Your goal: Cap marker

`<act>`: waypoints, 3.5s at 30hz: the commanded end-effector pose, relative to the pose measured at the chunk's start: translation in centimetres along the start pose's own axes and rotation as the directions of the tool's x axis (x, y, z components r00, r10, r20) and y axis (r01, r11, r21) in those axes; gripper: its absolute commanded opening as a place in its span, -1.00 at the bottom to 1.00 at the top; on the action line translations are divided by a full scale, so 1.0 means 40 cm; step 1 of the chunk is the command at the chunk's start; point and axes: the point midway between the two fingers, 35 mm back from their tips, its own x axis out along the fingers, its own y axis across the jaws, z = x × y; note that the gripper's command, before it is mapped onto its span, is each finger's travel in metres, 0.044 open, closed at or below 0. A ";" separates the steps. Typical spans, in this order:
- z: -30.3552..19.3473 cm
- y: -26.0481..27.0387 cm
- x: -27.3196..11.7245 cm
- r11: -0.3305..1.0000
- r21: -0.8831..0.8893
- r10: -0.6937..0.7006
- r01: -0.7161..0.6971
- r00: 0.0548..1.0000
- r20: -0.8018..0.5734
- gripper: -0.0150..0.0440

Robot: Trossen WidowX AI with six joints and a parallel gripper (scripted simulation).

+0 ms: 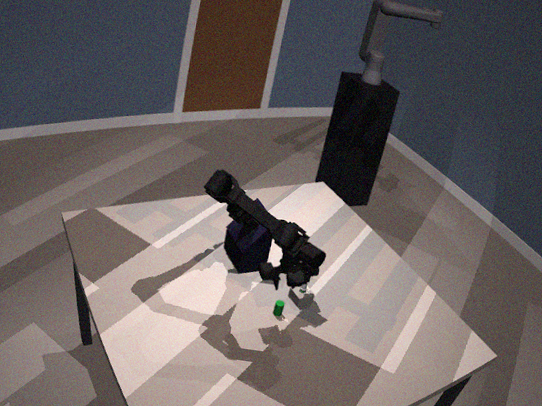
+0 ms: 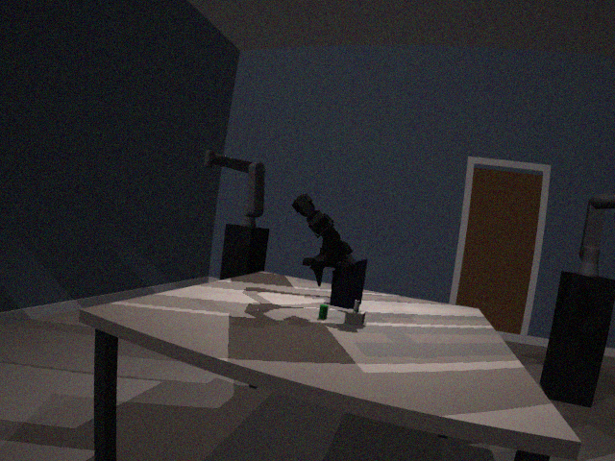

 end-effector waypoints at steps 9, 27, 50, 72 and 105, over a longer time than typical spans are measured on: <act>-0.015 0.003 0.020 0.995 -0.092 -0.040 0.039 0.999 -0.007 0.37; -0.017 0.000 0.144 0.995 -0.094 -0.042 0.041 0.999 -0.007 0.37; -0.016 -0.002 0.236 0.995 -0.095 -0.043 0.042 0.999 -0.008 0.37; -0.018 -0.003 0.270 0.995 -0.093 -0.045 0.044 0.999 -0.007 -0.14; -0.026 0.045 0.100 0.995 -0.093 -0.030 0.030 1.000 -0.004 -0.49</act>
